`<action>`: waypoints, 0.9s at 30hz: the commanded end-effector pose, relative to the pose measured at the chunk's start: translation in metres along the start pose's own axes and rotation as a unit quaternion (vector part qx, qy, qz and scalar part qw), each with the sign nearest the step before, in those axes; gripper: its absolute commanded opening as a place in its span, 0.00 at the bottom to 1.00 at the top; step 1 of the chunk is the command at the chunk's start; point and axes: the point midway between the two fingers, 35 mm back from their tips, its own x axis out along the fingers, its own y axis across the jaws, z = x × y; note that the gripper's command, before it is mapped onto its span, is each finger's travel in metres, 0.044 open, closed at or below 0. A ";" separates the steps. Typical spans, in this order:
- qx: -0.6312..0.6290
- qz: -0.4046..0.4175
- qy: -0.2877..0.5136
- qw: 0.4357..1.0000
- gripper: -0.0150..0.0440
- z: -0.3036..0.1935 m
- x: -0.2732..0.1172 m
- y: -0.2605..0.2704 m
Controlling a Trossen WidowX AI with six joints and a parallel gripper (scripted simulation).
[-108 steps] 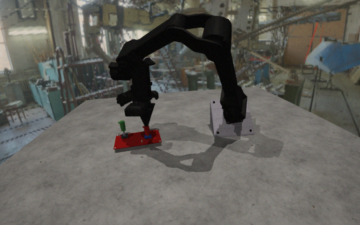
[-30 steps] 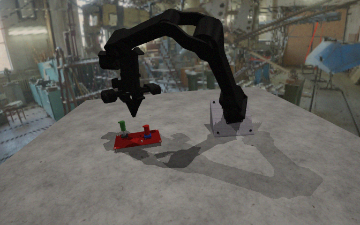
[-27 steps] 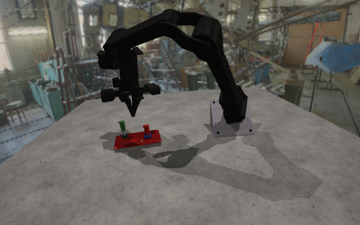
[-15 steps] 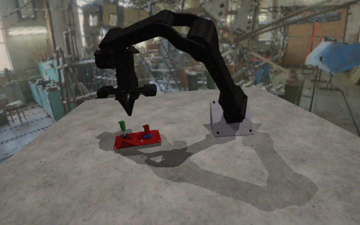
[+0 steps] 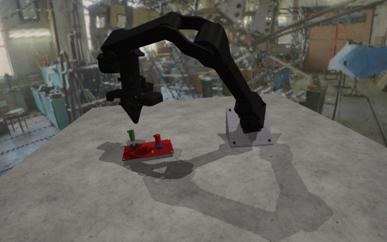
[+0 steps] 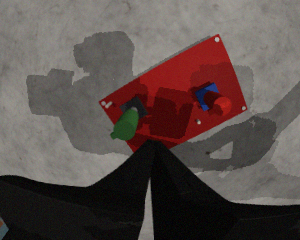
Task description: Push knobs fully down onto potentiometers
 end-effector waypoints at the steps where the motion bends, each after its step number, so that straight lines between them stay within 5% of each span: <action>1: 0.065 -0.003 -0.002 0.998 0.25 0.000 0.000 0.004; 27: 0.494 -0.012 -0.010 0.869 0.25 -0.006 -0.004 0.021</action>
